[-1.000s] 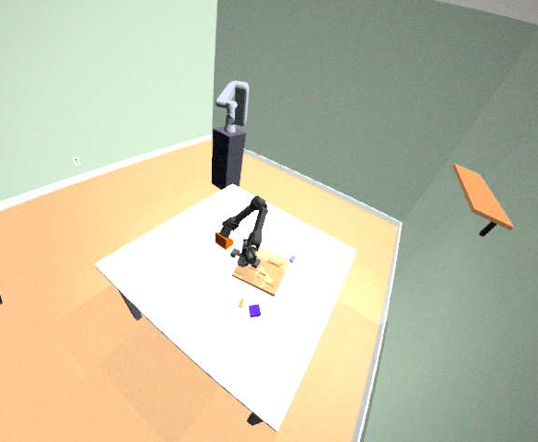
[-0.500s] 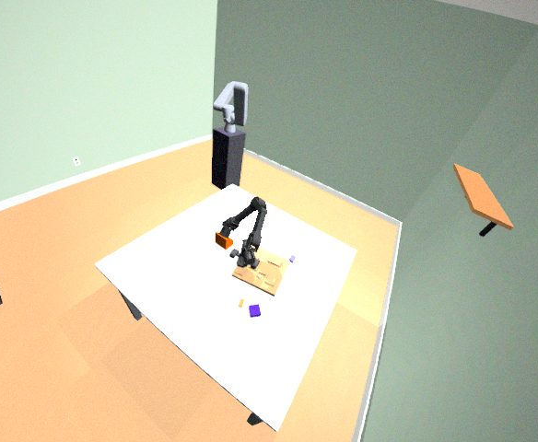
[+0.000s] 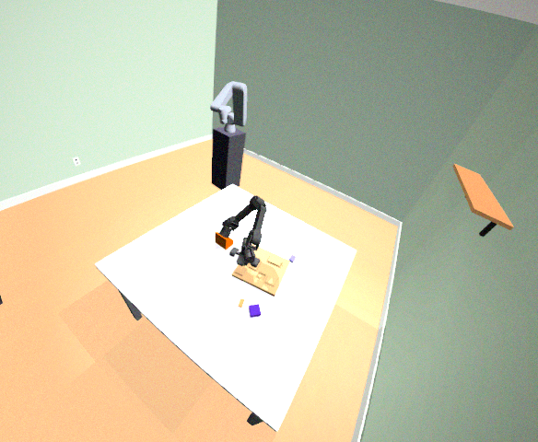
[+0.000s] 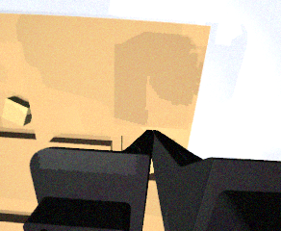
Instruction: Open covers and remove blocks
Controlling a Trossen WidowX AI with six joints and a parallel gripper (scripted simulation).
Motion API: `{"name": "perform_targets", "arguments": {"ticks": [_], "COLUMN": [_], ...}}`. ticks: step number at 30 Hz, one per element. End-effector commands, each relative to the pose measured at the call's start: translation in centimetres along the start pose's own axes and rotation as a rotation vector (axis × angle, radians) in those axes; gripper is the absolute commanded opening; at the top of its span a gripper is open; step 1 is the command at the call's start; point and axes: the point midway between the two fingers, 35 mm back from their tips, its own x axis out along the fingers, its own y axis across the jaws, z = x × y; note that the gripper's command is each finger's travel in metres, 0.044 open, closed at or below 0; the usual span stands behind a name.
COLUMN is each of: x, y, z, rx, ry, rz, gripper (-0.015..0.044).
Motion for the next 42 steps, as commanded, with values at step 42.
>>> {"name": "perform_targets", "arguments": {"ticks": [42], "x": [-3.4], "y": [6.9], "z": [-2.1], "rx": [-2.234], "ry": [-0.009], "rz": [-0.007], "gripper": [0.0000]}}
